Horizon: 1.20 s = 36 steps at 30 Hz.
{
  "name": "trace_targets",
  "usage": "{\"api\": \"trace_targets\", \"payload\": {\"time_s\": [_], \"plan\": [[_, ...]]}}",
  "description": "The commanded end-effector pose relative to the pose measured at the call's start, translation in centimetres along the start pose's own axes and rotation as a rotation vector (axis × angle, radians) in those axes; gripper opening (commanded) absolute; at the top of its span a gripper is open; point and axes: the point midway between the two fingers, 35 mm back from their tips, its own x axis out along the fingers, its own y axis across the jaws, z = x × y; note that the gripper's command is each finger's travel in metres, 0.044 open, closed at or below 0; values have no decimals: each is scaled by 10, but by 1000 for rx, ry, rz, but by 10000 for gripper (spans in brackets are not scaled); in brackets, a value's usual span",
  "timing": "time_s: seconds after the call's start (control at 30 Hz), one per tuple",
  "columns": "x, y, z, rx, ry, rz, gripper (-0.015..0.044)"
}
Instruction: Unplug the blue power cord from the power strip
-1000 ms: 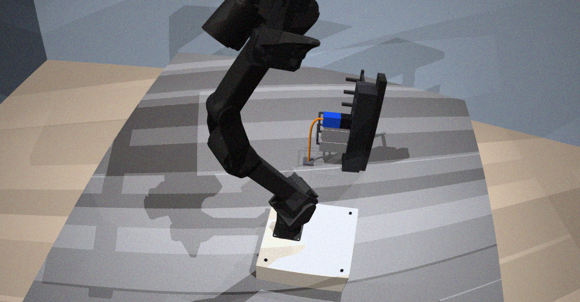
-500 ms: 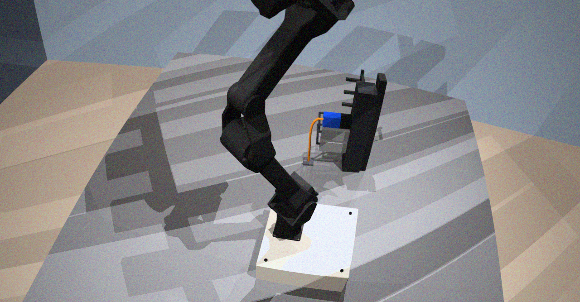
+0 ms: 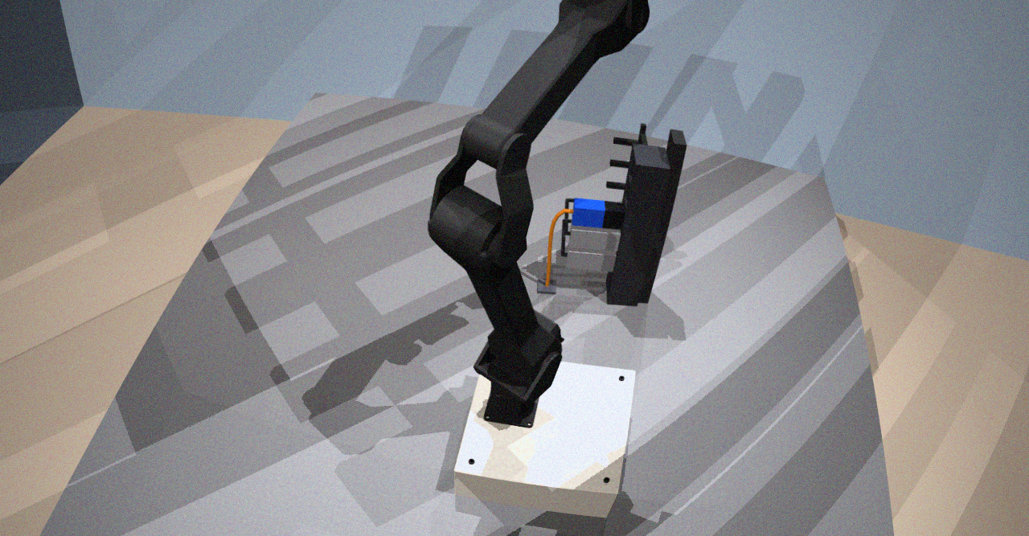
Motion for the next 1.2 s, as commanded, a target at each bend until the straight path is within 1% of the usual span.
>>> {"api": "trace_targets", "payload": {"time_s": [0.0, 0.13, 0.3, 0.47, 0.67, 0.8, 0.93, 1.17], "plan": [[-10, 77, 1, -179, -61, 222, 160], [-30, 137, -2, -310, -121, 410, 160], [-67, 206, -10, -458, -205, 649, 160], [-117, 265, -25, -594, -297, 894, 160], [-190, 320, -52, -749, -413, 1202, 160], [-244, 346, -77, -864, -490, 1418, 160], [-300, 359, -105, -973, -570, 1647, 160], [-399, 351, -159, -1157, -711, 2079, 160]]}}
